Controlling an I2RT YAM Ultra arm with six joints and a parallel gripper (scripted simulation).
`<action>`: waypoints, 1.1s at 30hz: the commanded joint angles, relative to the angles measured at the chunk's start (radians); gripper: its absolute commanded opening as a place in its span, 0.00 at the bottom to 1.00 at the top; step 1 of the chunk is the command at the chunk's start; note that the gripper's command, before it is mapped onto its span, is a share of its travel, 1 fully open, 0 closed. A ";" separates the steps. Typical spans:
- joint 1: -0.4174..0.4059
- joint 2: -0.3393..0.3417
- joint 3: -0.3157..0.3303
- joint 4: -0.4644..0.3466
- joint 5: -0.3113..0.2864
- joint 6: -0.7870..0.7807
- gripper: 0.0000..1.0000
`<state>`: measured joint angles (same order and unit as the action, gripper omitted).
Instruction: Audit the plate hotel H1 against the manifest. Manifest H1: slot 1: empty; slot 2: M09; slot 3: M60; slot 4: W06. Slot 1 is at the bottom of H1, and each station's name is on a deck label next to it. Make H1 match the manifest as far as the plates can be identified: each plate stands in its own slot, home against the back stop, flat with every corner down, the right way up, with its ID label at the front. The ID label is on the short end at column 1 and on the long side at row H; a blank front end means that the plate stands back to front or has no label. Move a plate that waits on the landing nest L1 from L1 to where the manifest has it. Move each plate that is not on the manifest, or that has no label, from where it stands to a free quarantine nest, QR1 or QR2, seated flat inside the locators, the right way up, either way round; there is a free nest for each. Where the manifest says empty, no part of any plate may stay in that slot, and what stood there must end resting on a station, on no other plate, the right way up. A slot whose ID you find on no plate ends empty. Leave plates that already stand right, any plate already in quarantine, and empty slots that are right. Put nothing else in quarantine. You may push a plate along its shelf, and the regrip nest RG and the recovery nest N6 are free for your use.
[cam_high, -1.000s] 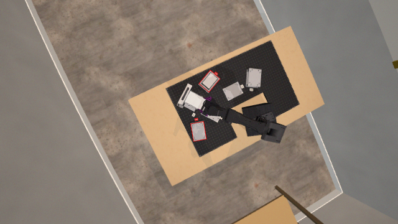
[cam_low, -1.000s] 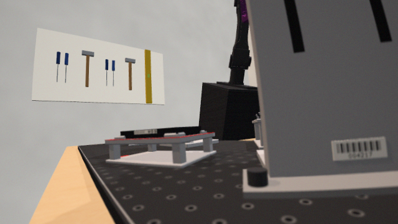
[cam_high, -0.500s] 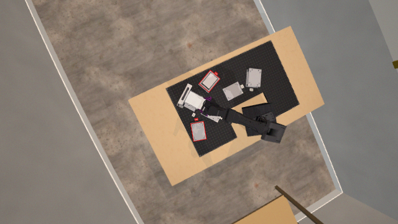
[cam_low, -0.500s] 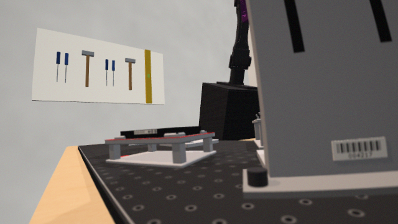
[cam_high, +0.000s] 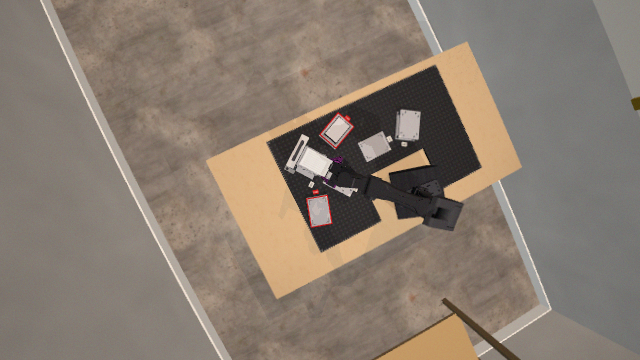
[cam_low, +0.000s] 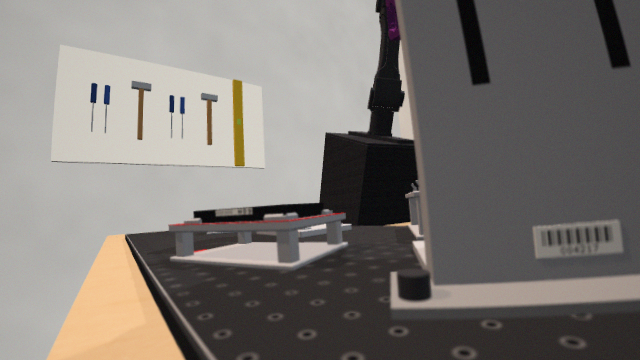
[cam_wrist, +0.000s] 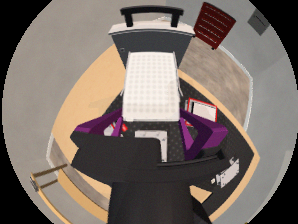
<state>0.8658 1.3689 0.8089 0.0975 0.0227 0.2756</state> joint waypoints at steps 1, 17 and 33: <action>0.001 -0.016 -0.006 -0.002 0.004 0.002 0.86; 0.017 -0.082 -0.077 0.002 0.018 0.009 0.86; 0.035 -0.152 -0.144 -0.001 0.035 0.017 0.86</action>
<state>0.9009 1.2278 0.6643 0.0975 0.0521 0.2909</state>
